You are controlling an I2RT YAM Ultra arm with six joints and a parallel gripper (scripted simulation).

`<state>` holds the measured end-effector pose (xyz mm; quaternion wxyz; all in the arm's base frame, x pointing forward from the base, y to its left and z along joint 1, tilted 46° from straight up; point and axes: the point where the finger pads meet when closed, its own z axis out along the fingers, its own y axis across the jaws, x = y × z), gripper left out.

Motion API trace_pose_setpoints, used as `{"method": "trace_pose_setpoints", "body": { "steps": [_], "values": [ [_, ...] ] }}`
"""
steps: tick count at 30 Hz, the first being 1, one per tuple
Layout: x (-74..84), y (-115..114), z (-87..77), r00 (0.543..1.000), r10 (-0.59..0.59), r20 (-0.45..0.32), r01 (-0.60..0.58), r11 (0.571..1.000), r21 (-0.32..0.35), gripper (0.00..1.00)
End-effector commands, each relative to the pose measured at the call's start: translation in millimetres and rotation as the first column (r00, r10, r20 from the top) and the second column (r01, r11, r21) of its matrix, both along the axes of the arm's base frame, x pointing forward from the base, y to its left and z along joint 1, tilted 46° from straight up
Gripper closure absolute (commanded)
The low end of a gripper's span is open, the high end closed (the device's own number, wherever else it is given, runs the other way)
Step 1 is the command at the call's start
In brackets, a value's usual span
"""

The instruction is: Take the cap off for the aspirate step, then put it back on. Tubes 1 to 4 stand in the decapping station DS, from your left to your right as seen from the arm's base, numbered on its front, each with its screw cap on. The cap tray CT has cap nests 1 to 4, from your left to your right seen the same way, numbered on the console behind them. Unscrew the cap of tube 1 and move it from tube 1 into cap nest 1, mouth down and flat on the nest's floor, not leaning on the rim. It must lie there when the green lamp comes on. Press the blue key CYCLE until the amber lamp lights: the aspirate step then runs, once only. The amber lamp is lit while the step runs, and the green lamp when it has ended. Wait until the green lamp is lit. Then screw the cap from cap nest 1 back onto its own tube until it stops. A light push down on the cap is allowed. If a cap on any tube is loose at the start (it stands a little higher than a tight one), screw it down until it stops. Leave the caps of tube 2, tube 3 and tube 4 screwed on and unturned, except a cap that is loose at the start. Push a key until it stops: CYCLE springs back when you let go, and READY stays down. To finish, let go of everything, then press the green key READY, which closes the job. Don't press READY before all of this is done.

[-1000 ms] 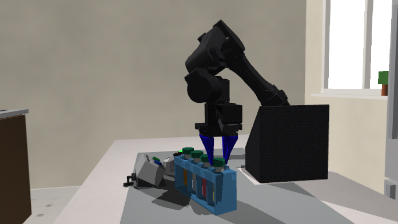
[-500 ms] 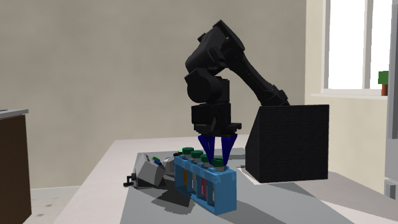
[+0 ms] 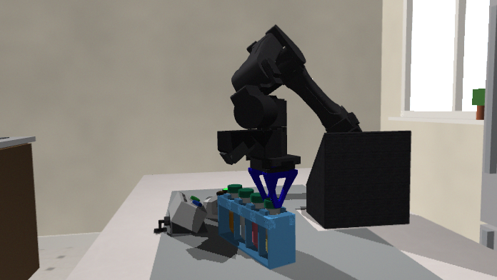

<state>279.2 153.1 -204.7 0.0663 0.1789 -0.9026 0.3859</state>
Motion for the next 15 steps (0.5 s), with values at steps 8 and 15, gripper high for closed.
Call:
{"method": "trace_pose_setpoints", "body": {
  "steps": [8, 15],
  "values": [
    [2.0, 4.2, 2.2, 0.962, -0.186, 0.201, 0.182, 0.983, 0.034, 1.00],
    [2.0, 4.2, 2.2, 0.962, -0.186, 0.201, 0.182, 0.983, 0.034, 0.51]
  ]
}}
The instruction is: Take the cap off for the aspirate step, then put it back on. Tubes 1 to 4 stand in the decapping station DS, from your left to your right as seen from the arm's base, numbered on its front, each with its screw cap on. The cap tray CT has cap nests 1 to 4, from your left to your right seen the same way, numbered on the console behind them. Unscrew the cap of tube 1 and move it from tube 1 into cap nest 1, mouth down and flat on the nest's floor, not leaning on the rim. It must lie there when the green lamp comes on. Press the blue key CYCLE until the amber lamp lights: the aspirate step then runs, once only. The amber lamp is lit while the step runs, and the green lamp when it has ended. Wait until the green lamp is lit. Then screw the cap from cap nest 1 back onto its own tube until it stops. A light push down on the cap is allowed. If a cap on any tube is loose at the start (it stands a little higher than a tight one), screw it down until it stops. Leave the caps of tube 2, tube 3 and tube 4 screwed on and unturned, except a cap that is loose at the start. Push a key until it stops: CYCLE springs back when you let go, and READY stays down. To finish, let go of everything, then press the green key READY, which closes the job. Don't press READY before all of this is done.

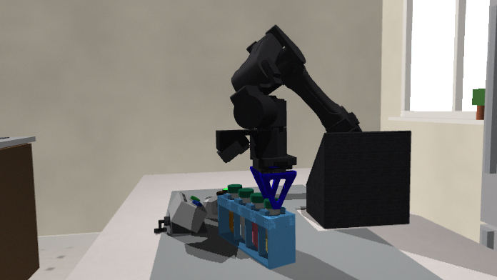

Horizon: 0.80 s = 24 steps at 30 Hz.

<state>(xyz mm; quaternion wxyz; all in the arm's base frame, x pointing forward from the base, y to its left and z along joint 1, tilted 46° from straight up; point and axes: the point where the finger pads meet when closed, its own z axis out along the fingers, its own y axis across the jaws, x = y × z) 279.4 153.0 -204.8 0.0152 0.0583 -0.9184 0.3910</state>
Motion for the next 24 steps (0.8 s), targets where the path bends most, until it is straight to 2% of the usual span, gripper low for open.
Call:
{"method": "trace_pose_setpoints", "body": {
  "steps": [1, 8, 24],
  "values": [
    [1.9, 4, 2.2, 1.000, -0.002, 0.016, 0.002, 1.000, 0.009, 0.51],
    [1.8, 4, 2.2, 1.000, -0.002, 0.016, 0.002, 1.000, 0.009, 0.51],
    [0.6, 34, 31.5, 1.000, -0.002, 0.016, 0.002, 1.000, 0.009, 0.51]
  ]
}}
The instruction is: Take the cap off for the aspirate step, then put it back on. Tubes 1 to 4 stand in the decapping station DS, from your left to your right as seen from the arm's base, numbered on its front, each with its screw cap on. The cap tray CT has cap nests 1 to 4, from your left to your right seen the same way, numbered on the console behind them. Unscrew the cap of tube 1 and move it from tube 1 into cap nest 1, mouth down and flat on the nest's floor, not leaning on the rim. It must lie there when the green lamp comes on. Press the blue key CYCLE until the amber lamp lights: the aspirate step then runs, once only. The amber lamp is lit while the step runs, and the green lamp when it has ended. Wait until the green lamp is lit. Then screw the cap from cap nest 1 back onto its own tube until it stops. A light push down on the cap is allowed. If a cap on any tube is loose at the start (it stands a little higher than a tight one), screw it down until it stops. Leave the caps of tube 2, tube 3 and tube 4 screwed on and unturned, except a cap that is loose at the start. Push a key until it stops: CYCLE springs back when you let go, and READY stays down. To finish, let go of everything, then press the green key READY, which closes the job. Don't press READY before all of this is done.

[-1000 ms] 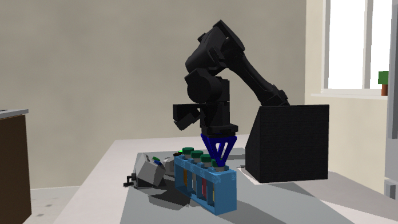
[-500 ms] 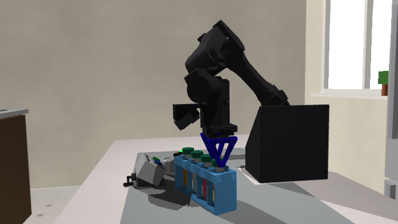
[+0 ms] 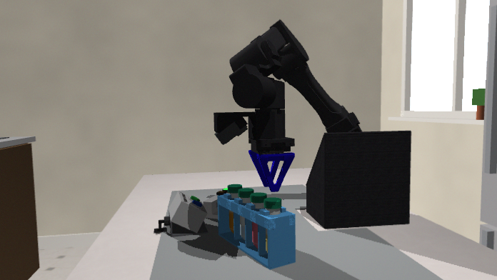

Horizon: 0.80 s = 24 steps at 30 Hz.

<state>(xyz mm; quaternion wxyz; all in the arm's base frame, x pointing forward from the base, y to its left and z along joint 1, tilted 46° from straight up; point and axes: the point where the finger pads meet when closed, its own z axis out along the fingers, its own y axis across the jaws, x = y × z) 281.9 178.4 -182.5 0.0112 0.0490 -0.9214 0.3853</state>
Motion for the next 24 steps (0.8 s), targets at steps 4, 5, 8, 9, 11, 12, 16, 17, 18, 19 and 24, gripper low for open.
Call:
{"method": "trace_pose_setpoints", "body": {
  "steps": [4, 5, 8, 9, 11, 12, 16, 17, 18, 19, 24],
  "values": [
    [-2.0, 12, 12.0, 1.000, 0.013, 0.002, -0.013, 1.000, -0.004, 0.51],
    [-2.0, 12, 12.0, 1.000, 0.013, 0.002, -0.013, 1.000, -0.004, 0.51],
    [4.7, 1, 23.0, 0.985, 0.128, -0.117, -0.129, 0.992, 0.000, 0.51],
    [4.7, 1, 23.0, 0.985, 0.128, -0.117, -0.129, 0.992, 0.000, 0.51],
    [8.0, -4, 28.5, 0.967, 0.185, -0.175, -0.187, 0.982, 0.007, 0.51],
    [11.4, -9, 34.0, 0.942, 0.240, -0.233, -0.243, 0.970, 0.017, 0.51],
    [18.1, -20, 45.1, 0.874, 0.345, -0.342, -0.351, 0.935, 0.048, 0.51],
    [18.9, -21, 46.4, 0.830, 0.394, -0.394, -0.401, 0.914, 0.068, 0.51],
    [18.8, -21, 46.4, 0.830, 0.394, -0.394, -0.401, 0.914, 0.068, 0.51],
    [18.8, -21, 46.4, 0.781, 0.440, -0.443, -0.449, 0.889, 0.091, 0.51],
    [18.8, -21, 46.4, 0.603, 0.558, -0.571, -0.573, 0.800, 0.177, 0.51]
  ]
}}
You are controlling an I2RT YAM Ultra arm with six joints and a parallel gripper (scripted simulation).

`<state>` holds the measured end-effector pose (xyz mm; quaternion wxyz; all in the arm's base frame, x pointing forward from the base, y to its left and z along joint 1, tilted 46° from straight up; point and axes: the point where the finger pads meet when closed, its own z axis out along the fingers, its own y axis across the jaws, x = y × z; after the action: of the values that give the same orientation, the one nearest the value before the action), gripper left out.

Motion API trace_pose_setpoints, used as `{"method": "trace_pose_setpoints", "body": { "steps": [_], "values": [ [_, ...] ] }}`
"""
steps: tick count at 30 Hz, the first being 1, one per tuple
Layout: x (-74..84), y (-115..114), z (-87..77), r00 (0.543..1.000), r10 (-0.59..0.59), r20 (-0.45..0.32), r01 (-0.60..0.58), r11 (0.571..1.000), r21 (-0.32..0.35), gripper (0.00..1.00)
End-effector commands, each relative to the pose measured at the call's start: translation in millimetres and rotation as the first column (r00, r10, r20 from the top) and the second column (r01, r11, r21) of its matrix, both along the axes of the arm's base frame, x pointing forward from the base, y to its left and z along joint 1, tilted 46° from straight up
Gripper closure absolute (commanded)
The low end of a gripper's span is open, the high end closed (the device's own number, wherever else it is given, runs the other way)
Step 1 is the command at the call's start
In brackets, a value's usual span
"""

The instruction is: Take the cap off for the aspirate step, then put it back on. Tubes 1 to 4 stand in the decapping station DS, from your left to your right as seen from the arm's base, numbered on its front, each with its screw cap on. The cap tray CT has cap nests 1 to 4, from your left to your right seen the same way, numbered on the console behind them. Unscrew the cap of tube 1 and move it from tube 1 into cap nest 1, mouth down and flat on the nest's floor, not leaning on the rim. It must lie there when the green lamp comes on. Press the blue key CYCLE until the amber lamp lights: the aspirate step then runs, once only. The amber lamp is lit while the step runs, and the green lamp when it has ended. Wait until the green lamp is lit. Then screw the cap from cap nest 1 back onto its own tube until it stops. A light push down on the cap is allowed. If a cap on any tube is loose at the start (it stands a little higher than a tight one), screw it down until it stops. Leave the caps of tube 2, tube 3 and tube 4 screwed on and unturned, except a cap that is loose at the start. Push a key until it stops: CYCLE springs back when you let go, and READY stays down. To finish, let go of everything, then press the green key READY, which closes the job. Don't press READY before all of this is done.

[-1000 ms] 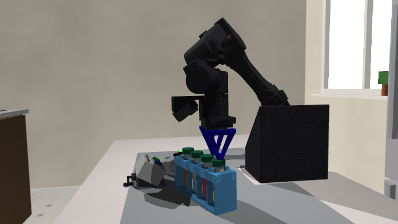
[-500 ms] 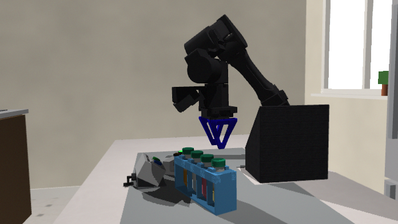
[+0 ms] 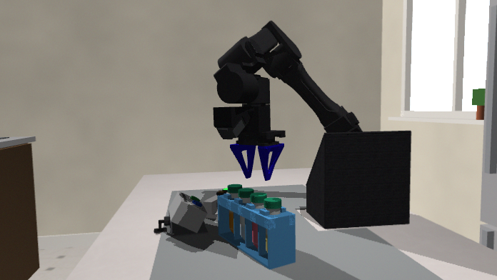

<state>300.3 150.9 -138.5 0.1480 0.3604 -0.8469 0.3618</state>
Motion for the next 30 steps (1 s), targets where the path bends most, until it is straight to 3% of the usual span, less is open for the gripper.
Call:
{"method": "trace_pose_setpoints", "body": {
  "steps": [1, 3, 4, 5, 10, 24, 30],
  "values": [
    [0.4, 6, 2.4, 0.975, 0.167, -0.146, -0.166, 0.986, 0.015, 0.51],
    [0.4, 6, 2.4, 0.975, 0.167, -0.146, -0.166, 0.986, 0.015, 0.51],
    [0.4, 6, 2.4, 0.953, 0.222, -0.204, -0.222, 0.975, 0.025, 0.51],
    [0.4, 6, 2.4, 0.952, 0.226, -0.208, -0.226, 0.974, 0.025, 0.51],
    [0.0, 7, 2.3, 0.952, 0.226, -0.208, -0.226, 0.974, 0.025, 0.51],
    [1.1, -18, -22.9, 0.952, 0.226, -0.208, -0.226, 0.974, 0.025, 0.51],
    [1.1, -18, -22.9, 0.952, 0.226, -0.208, -0.226, 0.974, 0.025, 0.51]
  ]
}}
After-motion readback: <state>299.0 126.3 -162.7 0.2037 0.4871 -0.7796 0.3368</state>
